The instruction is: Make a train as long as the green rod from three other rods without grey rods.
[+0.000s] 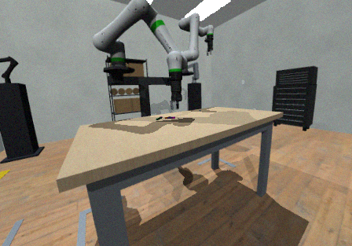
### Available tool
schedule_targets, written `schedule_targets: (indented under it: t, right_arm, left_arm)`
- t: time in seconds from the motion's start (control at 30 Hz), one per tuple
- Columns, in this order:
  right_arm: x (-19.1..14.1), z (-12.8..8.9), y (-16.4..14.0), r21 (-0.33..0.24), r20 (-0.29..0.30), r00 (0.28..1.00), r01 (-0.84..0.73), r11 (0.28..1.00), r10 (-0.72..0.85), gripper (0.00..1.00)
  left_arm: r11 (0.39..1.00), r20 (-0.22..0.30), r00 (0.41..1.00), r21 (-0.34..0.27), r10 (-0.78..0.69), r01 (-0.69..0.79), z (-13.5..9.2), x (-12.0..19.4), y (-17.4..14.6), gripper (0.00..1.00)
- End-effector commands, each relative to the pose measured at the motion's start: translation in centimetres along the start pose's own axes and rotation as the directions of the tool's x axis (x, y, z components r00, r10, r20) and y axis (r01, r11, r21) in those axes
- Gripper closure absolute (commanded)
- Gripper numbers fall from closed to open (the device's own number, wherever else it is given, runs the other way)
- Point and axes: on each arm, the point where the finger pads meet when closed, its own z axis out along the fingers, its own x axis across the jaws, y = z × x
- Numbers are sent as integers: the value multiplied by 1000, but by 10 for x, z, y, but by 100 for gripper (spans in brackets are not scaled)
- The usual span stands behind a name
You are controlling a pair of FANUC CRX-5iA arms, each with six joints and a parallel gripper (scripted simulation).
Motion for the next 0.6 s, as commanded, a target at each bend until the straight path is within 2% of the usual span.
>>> schedule_targets:
  t: [0.0, 0.1, 0.37, 0.4, 0.57]
  right_arm:
    - [-9, -2, 0, -13, 13, 987, -160, 987, 161, 0]
    - [-12, -2, 0, -14, 12, 977, -212, 977, 212, 0]
    - [-13, -2, 0, -14, 12, 973, -231, 973, 231, 0]
    - [-13, -2, 0, -14, 12, 973, -231, 973, 231, 46]
    - [-13, -2, 0, -14, 12, 973, -231, 973, 231, 46]
  left_arm:
    - [1000, 0, 1000, -2, 0, 0, -1, 0, 0, 0]
    - [1000, 0, 1000, -2, 0, 0, -1, 0, 0, 0]
    - [1000, 0, 1000, -2, 0, 0, -1, 0, 0, 0]
    - [1000, 0, 1000, -2, 0, 0, -1, 0, 0, 0]
    - [1000, 0, 1000, -2, 0, 0, -1, 0, 0, 0]
